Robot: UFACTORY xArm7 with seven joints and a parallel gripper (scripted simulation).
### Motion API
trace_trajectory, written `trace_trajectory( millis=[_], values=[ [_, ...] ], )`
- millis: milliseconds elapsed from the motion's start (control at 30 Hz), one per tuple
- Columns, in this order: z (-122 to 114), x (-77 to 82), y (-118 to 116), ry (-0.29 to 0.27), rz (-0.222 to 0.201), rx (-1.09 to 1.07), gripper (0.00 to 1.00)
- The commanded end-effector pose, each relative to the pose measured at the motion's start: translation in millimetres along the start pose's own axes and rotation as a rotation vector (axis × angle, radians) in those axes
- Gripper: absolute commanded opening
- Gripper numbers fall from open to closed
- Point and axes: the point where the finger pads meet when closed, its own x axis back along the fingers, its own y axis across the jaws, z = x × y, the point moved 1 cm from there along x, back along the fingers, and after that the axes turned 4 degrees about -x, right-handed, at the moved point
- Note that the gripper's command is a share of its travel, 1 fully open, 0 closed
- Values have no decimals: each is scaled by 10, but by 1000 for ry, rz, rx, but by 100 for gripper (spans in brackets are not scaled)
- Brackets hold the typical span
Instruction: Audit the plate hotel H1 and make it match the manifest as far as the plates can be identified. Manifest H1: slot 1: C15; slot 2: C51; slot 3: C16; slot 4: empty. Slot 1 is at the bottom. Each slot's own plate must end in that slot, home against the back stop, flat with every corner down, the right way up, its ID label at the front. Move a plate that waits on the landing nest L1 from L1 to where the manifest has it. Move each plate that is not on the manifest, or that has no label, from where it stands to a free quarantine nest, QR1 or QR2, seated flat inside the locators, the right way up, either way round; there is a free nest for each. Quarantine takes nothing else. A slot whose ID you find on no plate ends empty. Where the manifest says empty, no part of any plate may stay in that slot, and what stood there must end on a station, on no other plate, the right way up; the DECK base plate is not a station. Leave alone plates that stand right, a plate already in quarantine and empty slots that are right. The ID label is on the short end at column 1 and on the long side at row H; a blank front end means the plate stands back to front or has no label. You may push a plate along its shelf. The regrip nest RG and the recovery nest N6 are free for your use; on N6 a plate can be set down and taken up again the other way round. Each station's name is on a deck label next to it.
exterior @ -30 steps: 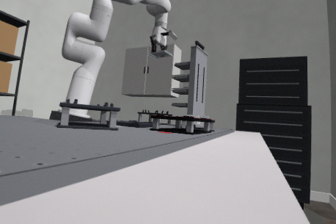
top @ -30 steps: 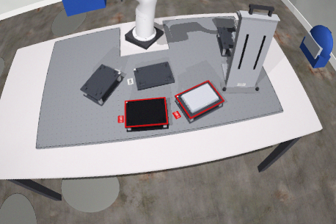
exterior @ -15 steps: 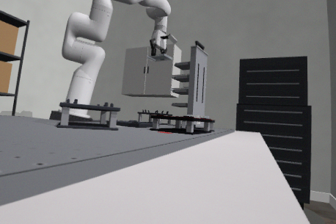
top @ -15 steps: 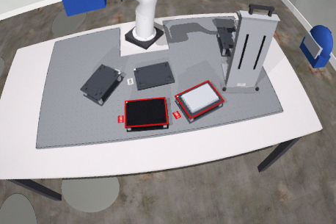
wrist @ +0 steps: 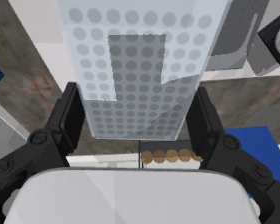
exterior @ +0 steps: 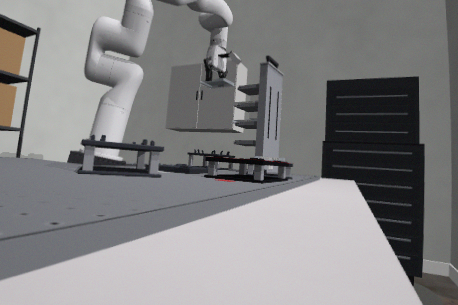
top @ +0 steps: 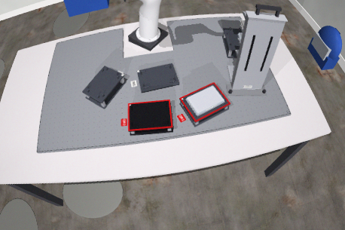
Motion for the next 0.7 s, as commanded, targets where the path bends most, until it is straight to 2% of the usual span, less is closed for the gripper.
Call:
trace_trajectory(
  millis=[0, 667],
  values=[
    [-2, -54, -6, -1, 4, 0, 0],
    [-2, -320, -7, -1, 4, 0, 0]
  ],
)
